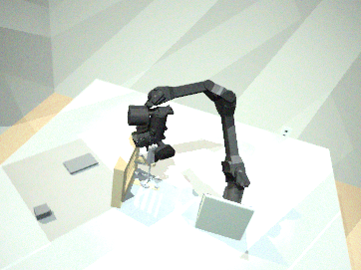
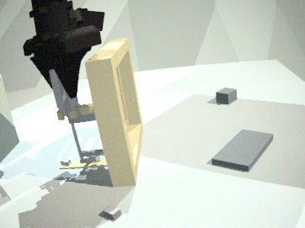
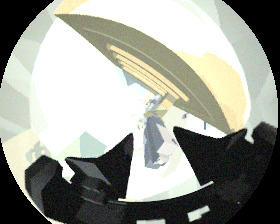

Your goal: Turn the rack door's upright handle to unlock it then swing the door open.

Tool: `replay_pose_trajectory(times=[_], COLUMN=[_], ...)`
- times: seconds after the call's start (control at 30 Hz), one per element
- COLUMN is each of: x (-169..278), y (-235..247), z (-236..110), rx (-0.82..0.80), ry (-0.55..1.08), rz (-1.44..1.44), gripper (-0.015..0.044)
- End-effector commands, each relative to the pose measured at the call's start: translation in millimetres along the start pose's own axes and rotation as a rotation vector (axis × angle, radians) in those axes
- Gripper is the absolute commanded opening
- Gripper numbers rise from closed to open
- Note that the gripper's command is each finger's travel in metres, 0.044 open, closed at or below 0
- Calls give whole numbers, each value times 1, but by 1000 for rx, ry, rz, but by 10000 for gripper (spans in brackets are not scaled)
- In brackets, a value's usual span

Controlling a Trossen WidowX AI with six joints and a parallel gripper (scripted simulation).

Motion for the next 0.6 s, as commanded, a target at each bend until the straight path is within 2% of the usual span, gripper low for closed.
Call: replay_pose_trajectory(times=[0.0,0.57], x=[0,0], y=[0,0], z=[1,1], rx=[-4,-4], ry=[1,-1], rz=[-183,-992], gripper=[284,284])
Point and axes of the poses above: the point midway between the two fingers, 35 mm back from their tips, its own z axis out along the fingers, its own y axis across the jaws, x = y × z, the point moved 10 cm from there along -z, back along the fingers, and after that the axes turned 12 degrees about z, right-handed, at the moved point
